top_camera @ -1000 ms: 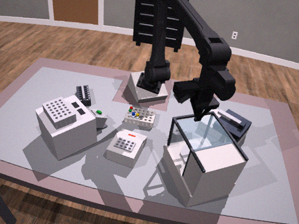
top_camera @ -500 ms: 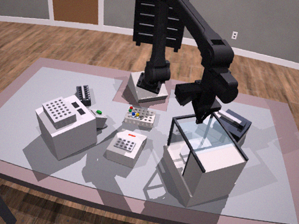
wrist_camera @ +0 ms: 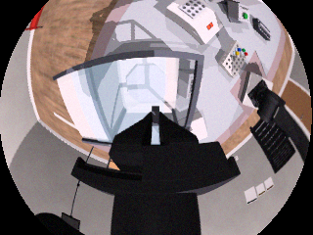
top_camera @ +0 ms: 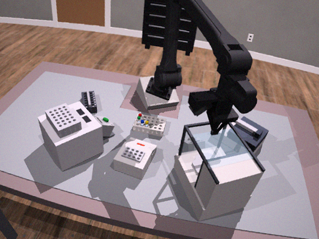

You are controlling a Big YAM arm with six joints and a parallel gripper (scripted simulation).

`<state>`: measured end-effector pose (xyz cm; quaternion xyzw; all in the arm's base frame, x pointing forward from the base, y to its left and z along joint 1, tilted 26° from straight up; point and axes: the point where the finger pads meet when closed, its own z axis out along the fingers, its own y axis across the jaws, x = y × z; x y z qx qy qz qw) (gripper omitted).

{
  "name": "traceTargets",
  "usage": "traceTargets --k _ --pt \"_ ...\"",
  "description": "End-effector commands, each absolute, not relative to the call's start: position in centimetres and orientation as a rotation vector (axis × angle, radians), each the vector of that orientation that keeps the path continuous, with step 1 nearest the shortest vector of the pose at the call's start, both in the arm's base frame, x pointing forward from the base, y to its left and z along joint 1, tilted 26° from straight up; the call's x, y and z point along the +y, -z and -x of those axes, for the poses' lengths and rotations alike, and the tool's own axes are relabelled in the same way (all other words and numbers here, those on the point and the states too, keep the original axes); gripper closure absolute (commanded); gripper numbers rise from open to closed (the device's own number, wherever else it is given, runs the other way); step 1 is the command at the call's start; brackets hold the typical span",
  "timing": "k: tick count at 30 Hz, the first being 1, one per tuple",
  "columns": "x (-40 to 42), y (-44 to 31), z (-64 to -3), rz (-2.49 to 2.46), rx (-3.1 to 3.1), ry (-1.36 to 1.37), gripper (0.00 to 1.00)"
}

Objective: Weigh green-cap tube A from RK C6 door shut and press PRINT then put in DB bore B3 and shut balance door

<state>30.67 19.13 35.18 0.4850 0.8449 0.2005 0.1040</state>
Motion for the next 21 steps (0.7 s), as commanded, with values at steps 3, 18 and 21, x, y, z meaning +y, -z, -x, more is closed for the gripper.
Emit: traceTargets --k 3,18,21 --pt "19.9 -37.7 -32.0 -1.416 2.472 -0.638 0.94" --pt "20.4 -38.2 -33.1 -1.413 2.473 -0.638 0.94" --pt "20.5 -38.4 -33.3 -1.413 2.473 -0.637 0.94"
